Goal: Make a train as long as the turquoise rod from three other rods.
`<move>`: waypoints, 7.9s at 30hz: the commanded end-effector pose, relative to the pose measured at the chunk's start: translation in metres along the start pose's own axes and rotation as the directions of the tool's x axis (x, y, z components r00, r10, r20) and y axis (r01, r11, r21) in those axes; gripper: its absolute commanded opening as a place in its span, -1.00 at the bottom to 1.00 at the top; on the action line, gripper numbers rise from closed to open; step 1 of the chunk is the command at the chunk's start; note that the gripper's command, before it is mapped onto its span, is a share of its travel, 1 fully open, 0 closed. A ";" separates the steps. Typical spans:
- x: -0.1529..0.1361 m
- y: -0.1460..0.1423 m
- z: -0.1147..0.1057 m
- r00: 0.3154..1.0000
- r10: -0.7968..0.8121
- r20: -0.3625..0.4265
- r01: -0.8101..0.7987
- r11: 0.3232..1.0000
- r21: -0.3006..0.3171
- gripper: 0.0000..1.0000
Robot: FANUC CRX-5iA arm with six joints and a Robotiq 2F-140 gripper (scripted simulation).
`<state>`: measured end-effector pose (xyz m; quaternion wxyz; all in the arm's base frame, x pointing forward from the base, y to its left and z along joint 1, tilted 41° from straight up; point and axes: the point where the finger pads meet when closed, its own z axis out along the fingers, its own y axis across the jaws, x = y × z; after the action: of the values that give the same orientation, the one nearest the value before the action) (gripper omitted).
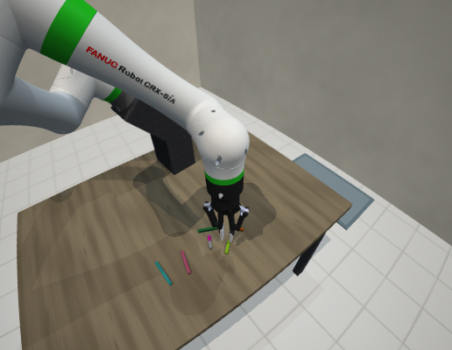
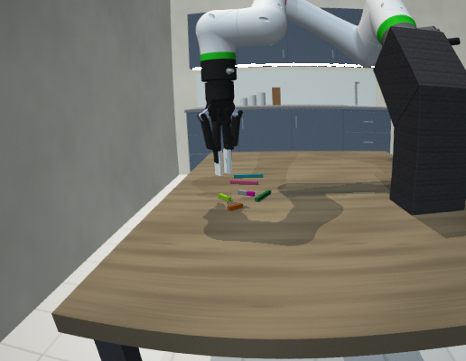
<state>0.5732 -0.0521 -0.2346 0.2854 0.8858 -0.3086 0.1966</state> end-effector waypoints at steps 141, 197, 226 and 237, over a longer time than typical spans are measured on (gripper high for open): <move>0.000 -0.001 0.069 1.000 0.000 -0.001 0.000 1.000 0.000 -0.71; 0.000 -0.001 0.069 1.000 0.000 -0.001 0.000 1.000 0.000 -0.94; 0.000 -0.001 -0.024 1.000 0.000 -0.001 0.000 1.000 0.000 -0.94; 0.000 -0.001 -0.031 1.000 0.000 -0.001 0.000 1.000 0.000 -0.94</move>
<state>0.5687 -0.0323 -0.2114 0.2855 0.8857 -0.3087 0.1969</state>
